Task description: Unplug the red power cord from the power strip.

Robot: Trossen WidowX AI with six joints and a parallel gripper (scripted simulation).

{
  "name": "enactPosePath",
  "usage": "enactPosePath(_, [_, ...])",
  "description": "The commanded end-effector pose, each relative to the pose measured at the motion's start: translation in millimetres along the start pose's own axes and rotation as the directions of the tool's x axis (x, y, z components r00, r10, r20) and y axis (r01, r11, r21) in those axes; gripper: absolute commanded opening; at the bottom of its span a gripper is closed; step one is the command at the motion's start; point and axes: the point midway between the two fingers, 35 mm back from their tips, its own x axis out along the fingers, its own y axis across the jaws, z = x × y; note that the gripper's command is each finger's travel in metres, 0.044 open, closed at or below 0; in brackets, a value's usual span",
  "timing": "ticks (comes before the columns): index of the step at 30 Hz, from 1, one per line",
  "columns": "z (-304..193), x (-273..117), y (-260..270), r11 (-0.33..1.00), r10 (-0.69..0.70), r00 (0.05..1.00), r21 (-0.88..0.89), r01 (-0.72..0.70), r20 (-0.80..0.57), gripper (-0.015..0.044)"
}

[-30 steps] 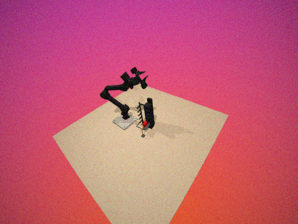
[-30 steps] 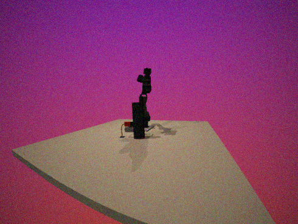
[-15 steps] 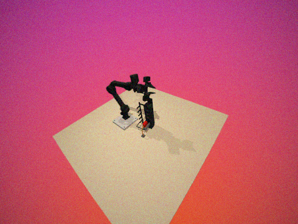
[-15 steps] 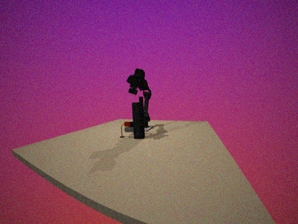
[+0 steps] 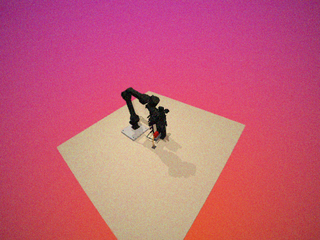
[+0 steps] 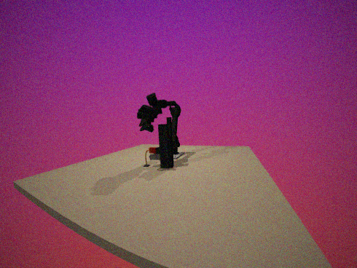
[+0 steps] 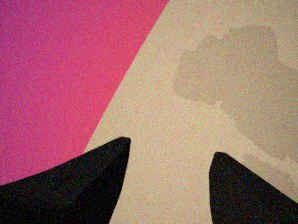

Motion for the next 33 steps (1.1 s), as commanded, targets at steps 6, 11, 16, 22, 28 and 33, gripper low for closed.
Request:
enactPosePath(6, [-3.6, 21.8, -126.4, 0.760, -0.627, 0.724, -0.021, 0.650, -0.286, 0.0160])
enactPosePath(11, [-5.2, 13.2, -148.2, 0.653, -0.715, 0.599, -0.038, 0.757, -0.361, 0.0160])
enactPosePath(16, [-5.2, 13.2, -148.2, 0.653, -0.715, 0.599, -0.038, 0.757, -0.361, 0.0160])
enactPosePath(22, [-5.2, 13.2, -148.2, 0.653, -0.715, 0.599, -0.038, 0.757, -0.361, 0.0160])
enactPosePath(28, [-7.4, 13.5, -146.8, 0.653, -0.715, 0.599, -0.038, 0.757, -0.362, 0.0160])
enactPosePath(33, [-14.6, 11.5, -144.8, 0.653, -0.714, 0.599, -0.038, 0.757, -0.362, 0.0160])
